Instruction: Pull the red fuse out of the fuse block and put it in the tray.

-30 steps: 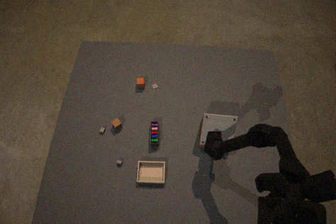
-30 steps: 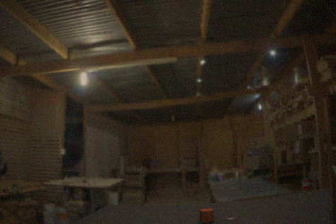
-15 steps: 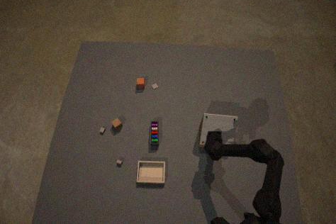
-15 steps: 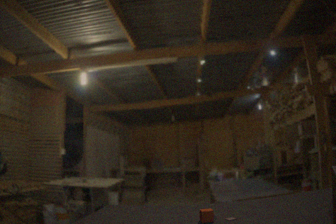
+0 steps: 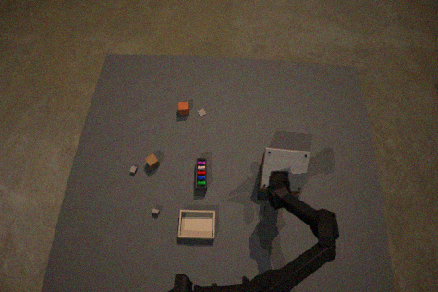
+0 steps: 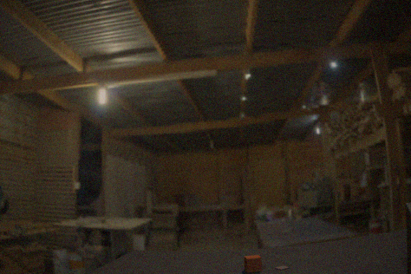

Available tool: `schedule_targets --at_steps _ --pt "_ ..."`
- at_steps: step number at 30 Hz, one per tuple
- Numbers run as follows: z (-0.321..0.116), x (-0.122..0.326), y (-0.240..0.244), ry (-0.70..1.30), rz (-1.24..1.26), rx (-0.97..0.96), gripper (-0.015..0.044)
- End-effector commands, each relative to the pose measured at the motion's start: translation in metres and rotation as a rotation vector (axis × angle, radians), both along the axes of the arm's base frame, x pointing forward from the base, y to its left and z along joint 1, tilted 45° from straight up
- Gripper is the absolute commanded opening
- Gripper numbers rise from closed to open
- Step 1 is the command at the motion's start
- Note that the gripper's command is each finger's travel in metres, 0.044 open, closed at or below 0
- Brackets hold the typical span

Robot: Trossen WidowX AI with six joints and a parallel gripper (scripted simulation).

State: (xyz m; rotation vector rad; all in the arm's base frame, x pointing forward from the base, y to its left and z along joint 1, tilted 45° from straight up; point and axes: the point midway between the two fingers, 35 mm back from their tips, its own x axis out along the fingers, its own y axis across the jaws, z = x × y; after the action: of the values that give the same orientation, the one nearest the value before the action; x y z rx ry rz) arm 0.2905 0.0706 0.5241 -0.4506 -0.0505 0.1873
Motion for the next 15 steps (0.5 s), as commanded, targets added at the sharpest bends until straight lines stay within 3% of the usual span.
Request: schedule_targets --at_steps 1,8,15 --pt "-0.051 0.038 -0.002 0.153 -0.007 -0.052 0.0074" --pt "-0.160 0.094 -0.034 0.467 -0.057 -0.065 0.0074" --pt "-0.275 0.111 -0.065 0.815 -0.016 -0.026 0.0074"
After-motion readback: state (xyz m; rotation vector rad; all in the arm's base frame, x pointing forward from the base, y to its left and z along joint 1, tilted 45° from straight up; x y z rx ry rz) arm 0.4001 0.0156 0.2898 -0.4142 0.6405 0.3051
